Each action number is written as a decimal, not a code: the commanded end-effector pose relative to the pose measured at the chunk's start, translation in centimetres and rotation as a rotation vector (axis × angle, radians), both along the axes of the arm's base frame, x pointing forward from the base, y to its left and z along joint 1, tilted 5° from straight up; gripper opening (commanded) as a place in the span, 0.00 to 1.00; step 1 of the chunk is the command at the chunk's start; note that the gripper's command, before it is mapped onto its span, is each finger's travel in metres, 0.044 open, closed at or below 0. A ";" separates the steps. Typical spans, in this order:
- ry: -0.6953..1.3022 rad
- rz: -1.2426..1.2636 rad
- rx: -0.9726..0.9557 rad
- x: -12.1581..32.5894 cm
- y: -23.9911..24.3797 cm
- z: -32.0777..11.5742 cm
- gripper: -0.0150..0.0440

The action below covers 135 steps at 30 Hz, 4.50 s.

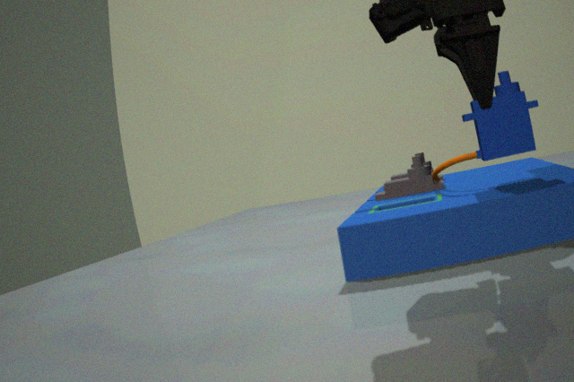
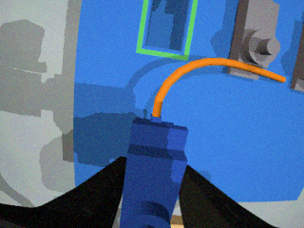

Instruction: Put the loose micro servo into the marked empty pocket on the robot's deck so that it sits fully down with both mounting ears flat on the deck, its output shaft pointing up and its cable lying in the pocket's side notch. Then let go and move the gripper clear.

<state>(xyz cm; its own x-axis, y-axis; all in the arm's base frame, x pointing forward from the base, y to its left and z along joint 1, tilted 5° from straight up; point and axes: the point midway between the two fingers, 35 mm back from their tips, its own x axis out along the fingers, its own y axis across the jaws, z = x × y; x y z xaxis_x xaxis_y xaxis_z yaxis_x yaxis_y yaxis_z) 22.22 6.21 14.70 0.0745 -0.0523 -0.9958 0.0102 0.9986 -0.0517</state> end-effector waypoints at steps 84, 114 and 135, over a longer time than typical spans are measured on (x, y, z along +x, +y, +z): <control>-0.023 0.008 -0.001 11.5 -0.2 -3.5 0.25; -0.023 0.008 -0.001 11.6 -0.4 -5.5 0.57; -0.014 0.007 0.001 1.6 0.3 2.6 1.00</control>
<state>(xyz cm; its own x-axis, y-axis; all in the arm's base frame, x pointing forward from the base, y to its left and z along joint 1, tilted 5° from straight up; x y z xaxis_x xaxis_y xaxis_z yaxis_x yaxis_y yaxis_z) 26.64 6.63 15.96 0.0844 -0.0492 -0.9952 -0.0010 0.9988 -0.0495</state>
